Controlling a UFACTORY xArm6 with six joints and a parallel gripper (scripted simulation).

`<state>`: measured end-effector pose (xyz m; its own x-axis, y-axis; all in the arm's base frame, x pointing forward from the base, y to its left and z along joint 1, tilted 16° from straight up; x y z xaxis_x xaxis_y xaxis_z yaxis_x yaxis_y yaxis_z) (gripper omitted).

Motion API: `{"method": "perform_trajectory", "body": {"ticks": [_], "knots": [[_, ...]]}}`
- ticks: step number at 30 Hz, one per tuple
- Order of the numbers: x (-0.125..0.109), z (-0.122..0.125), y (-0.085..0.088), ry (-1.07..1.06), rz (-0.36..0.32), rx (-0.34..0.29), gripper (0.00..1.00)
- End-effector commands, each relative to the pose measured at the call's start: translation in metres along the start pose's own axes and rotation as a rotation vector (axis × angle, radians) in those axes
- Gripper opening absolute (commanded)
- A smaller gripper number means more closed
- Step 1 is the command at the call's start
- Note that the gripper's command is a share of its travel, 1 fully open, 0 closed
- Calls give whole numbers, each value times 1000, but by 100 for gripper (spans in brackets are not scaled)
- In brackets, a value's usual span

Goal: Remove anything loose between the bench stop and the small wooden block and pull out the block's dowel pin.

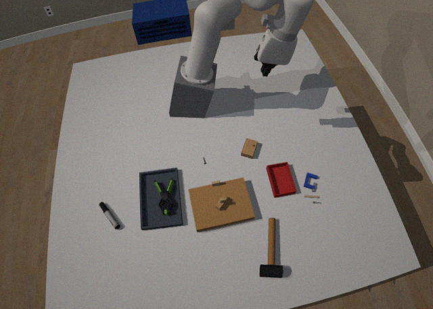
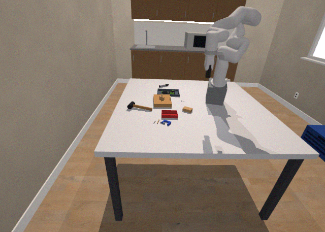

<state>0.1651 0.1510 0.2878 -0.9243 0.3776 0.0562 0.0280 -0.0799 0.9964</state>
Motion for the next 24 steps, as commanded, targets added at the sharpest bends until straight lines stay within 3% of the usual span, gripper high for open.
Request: {"method": "perform_trajectory", "body": {"ticks": [1,24], "knots": [[0,1,1,0,-2,-4,1],[-3,2,2,5,2,-6,0]]}}
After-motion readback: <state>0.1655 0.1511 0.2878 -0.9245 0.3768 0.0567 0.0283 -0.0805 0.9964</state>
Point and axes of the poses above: the point where the finger pads meet when closed, its own y axis back along the fingers, its own z axis across the jaws, x = y × z, the point moved 10 cm from there along y, back along the fingers, and after that the axes turned 12 degrees about -y, right-handed, at the moved point
